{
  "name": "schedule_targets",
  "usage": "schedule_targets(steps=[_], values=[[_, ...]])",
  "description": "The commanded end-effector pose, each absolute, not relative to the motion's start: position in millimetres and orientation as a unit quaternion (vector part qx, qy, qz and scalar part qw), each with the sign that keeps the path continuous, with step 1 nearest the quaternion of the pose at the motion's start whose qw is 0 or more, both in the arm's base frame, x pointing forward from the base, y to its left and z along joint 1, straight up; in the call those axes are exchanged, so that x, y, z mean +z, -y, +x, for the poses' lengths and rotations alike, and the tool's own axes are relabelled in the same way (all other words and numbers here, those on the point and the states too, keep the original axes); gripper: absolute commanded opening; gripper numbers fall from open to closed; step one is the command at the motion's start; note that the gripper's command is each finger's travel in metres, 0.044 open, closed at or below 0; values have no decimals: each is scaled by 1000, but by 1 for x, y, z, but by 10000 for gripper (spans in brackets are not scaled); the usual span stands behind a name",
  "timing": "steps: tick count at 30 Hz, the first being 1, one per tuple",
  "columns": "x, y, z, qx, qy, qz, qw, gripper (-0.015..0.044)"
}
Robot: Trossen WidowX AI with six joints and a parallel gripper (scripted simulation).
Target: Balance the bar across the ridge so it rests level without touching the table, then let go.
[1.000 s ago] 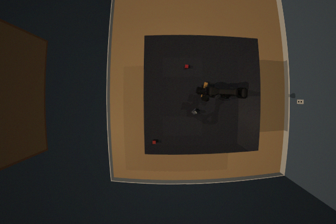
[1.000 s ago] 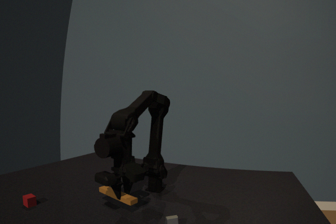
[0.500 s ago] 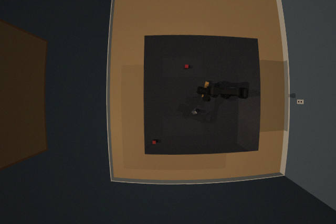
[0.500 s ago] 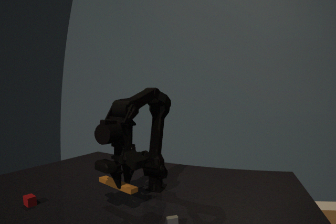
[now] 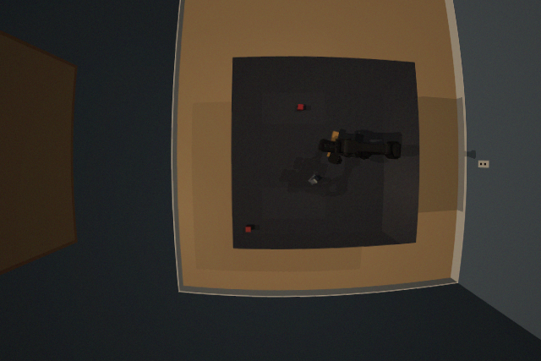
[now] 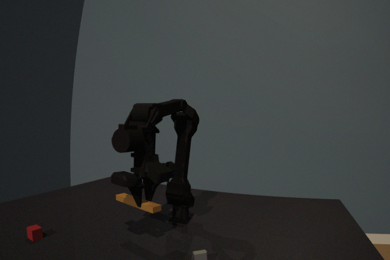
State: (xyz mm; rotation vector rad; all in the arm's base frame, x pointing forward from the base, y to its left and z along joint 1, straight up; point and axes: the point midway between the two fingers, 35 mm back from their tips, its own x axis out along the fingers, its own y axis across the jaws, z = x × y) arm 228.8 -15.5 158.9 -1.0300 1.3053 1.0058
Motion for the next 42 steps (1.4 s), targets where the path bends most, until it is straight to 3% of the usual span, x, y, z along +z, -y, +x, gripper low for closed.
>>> schedule_targets(steps=[1,42], values=[[164,9,235,422,-559,-430,570,0],[177,-102,311,325,-618,-328,636,0]])
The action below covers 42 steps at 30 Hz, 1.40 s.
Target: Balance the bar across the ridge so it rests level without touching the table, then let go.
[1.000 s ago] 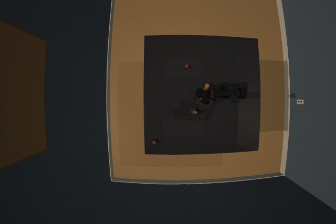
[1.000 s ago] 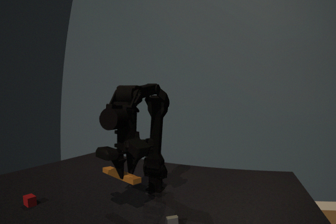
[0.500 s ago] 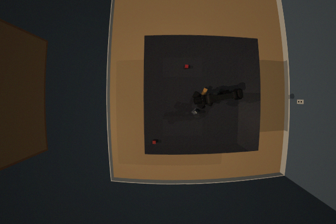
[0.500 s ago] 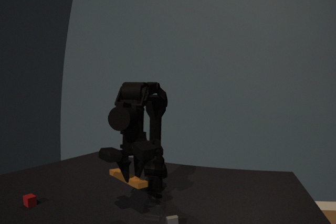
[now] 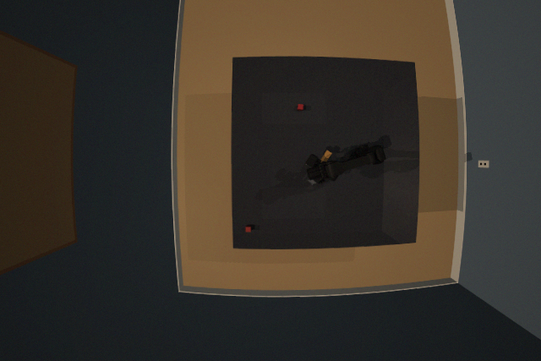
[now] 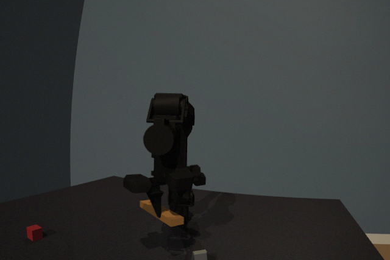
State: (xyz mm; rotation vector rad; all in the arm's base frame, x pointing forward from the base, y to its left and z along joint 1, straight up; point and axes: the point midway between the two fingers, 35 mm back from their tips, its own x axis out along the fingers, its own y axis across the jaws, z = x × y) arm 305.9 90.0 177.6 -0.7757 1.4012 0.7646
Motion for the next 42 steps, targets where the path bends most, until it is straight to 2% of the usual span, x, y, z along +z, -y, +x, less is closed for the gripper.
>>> schedule_targets(steps=[1,27,42], values=[[177,-106,312,323,-619,-325,638,0],[169,-197,334,258,-648,-255,669,0],[152,-201,336,257,-649,-253,670,0]])
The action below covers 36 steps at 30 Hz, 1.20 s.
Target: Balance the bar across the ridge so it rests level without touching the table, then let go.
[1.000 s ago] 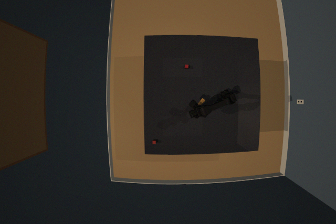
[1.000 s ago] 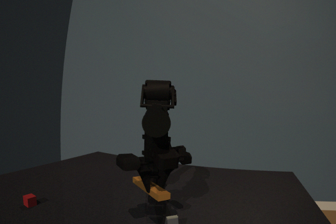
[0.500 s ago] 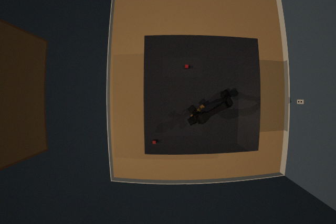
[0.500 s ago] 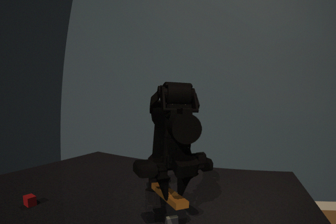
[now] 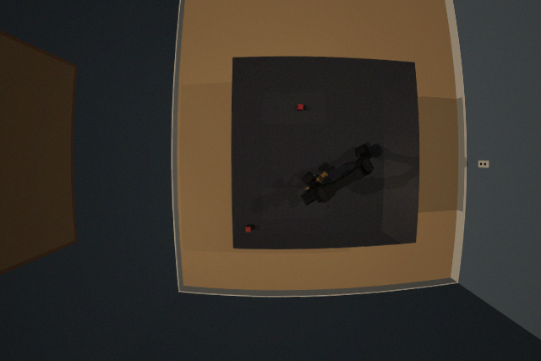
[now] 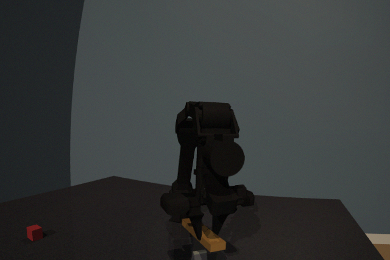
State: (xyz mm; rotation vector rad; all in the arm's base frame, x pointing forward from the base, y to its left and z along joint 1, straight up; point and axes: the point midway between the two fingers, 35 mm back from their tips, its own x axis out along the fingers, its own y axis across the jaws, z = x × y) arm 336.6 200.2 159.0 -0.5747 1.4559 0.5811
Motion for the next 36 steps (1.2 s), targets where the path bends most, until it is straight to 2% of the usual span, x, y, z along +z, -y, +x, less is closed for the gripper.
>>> schedule_targets(steps=[1,36], values=[[150,-201,337,257,-649,-253,670,0],[125,-198,337,257,-649,-253,670,0]])
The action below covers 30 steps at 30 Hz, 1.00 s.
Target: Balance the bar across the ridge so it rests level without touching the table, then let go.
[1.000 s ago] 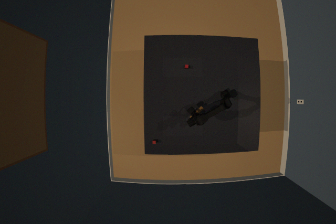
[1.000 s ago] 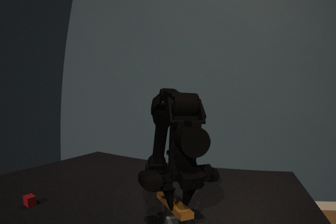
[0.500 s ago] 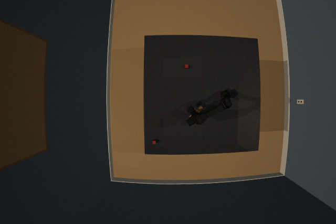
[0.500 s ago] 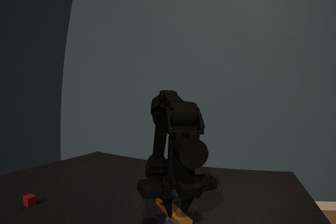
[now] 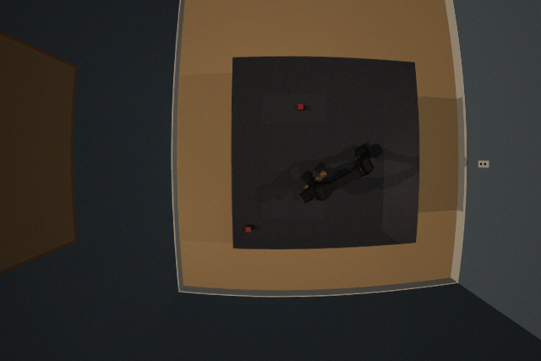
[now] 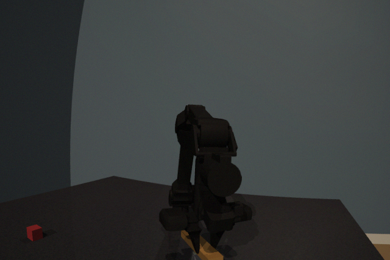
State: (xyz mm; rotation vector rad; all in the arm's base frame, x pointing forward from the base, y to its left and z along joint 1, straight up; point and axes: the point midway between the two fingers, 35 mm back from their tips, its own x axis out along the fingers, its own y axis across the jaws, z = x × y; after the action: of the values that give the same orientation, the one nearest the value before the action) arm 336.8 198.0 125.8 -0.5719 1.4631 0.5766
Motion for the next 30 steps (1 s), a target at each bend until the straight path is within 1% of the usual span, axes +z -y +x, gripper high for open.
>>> schedule_targets(steps=[1,30], values=[[125,-198,337,257,-649,-253,670,0],[123,-198,337,257,-649,-253,670,0]])
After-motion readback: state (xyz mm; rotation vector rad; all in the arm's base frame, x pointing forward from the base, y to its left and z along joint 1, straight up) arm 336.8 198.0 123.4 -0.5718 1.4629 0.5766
